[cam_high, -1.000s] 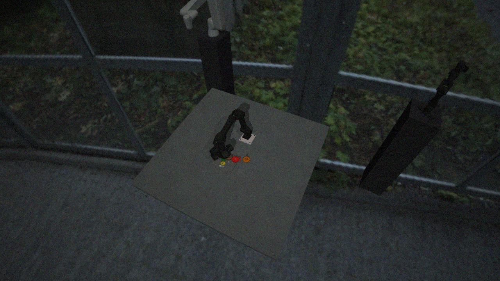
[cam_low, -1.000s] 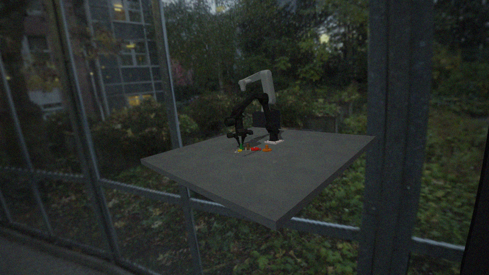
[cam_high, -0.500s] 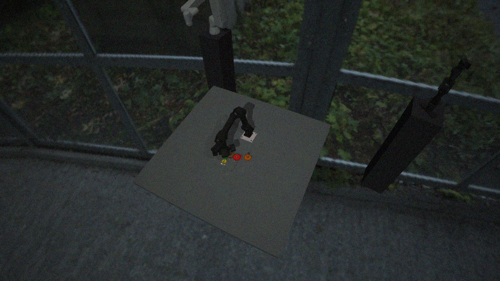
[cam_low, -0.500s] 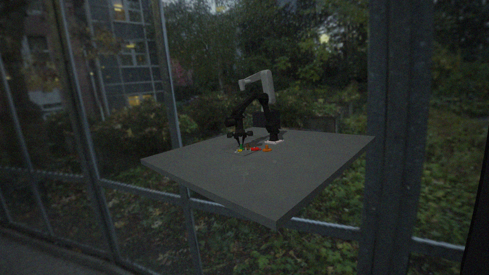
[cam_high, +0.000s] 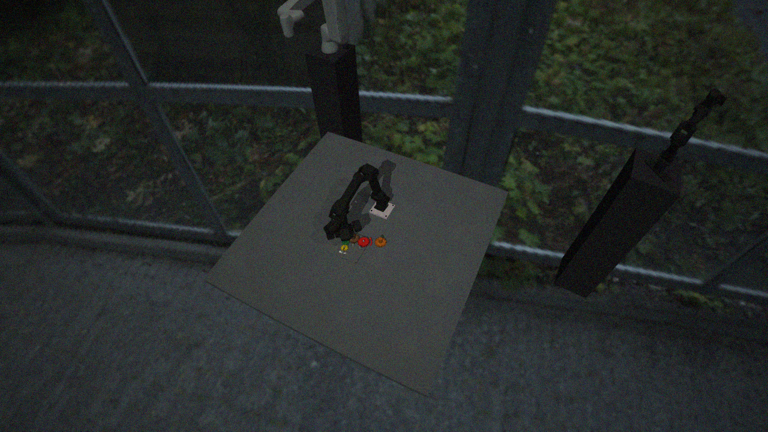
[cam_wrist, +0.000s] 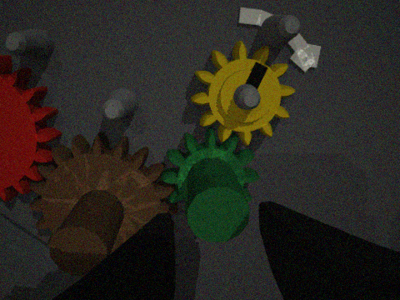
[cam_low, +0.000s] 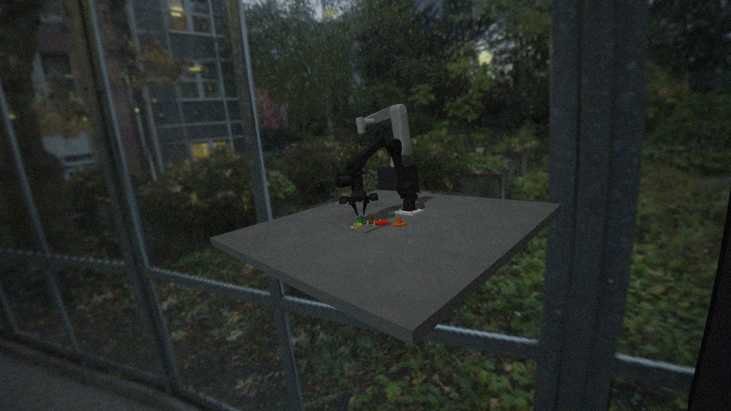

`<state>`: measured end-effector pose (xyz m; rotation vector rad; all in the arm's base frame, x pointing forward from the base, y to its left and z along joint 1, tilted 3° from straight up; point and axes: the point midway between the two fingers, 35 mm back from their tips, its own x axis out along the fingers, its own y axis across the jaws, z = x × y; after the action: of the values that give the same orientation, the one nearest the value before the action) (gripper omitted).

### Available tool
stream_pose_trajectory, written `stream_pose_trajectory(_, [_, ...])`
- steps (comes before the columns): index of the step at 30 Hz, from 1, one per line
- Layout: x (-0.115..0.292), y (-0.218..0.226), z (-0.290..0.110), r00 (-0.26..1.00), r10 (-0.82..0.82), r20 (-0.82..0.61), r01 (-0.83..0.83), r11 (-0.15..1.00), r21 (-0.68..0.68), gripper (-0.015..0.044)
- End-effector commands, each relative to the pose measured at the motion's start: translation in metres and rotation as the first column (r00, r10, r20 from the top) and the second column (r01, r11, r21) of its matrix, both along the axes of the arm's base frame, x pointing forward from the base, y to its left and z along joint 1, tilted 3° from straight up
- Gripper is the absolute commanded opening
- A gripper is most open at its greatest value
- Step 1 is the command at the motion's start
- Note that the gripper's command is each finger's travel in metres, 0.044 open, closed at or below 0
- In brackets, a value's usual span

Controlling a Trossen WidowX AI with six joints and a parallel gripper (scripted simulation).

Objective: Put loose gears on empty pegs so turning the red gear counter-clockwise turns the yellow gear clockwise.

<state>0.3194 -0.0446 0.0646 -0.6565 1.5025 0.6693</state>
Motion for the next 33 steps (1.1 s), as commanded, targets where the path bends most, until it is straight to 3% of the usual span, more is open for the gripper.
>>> stream_pose_trajectory(1, [0.002,0.000,0.018,0.999,0.039,0.007,-0.039,0.999,0.000,0.0140])
stream_pose_trajectory(5, [0.002,0.001,0.037,0.997,0.074,0.006,-0.074,0.997,0.001,0.0140])
stream_pose_trajectory(7, [0.003,0.000,0.035,0.999,0.052,0.009,-0.052,0.999,0.000,0.0193])
stream_pose_trajectory(11, [-0.001,0.001,0.075,0.999,0.051,0.009,-0.051,0.999,0.000,0.0298])
stream_pose_trajectory(17, [-0.001,0.001,0.077,0.999,0.051,0.008,-0.051,0.999,0.000,0.0440])
stream_pose_trajectory(33, [-0.001,0.001,0.077,0.999,0.051,0.008,-0.051,0.999,0.000,0.0440])
